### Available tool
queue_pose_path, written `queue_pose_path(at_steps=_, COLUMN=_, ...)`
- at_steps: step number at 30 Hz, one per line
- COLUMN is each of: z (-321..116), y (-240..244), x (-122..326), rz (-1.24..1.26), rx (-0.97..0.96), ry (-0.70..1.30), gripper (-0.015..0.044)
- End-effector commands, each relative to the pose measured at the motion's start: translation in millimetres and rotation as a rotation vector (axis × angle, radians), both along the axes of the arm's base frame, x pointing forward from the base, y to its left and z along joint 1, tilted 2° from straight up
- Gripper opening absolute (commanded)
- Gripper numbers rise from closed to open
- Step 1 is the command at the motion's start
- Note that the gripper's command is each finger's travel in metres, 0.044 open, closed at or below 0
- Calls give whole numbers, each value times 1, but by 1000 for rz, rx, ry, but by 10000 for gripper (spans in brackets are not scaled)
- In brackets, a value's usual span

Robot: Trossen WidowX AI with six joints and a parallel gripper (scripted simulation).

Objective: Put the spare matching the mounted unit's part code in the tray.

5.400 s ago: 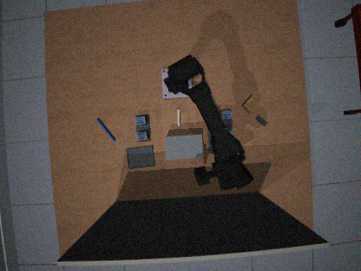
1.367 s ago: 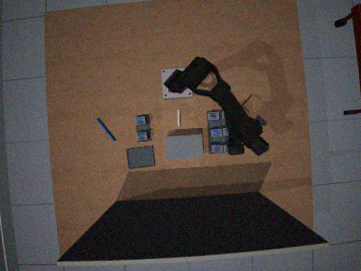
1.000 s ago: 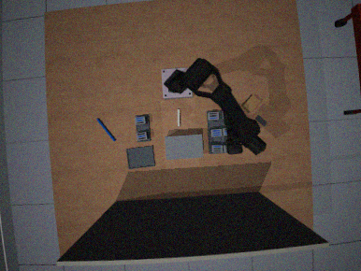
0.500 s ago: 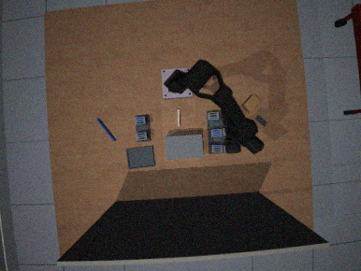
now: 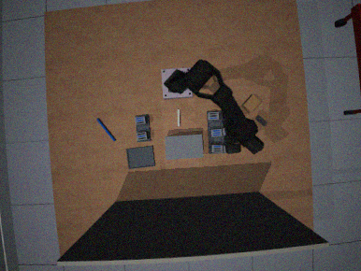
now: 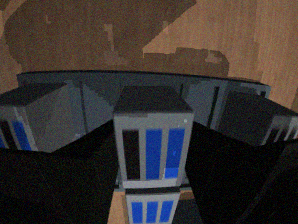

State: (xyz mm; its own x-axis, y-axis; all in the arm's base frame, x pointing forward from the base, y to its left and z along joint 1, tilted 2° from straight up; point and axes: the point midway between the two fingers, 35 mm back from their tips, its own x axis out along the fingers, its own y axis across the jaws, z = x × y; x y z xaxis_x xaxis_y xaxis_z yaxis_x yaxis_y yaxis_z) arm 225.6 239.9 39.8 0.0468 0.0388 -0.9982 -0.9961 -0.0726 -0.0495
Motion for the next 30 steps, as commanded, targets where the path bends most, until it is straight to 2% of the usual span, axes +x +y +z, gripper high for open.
queue_pose_path(at_steps=1, z=0, y=0, x=0, rz=0, rx=0, ry=0, gripper=0)
queue_pose_path(at_steps=10, z=4, y=0, x=0, rz=0, rx=0, ry=0, gripper=0)
queue_pose_path(at_steps=22, z=78, y=-3, x=-3, rz=4, rx=-2, ry=-4, gripper=0)
queue_pose_path(at_steps=30, z=76, y=-2, x=-3, rz=2, rx=2, ry=-1, gripper=0)
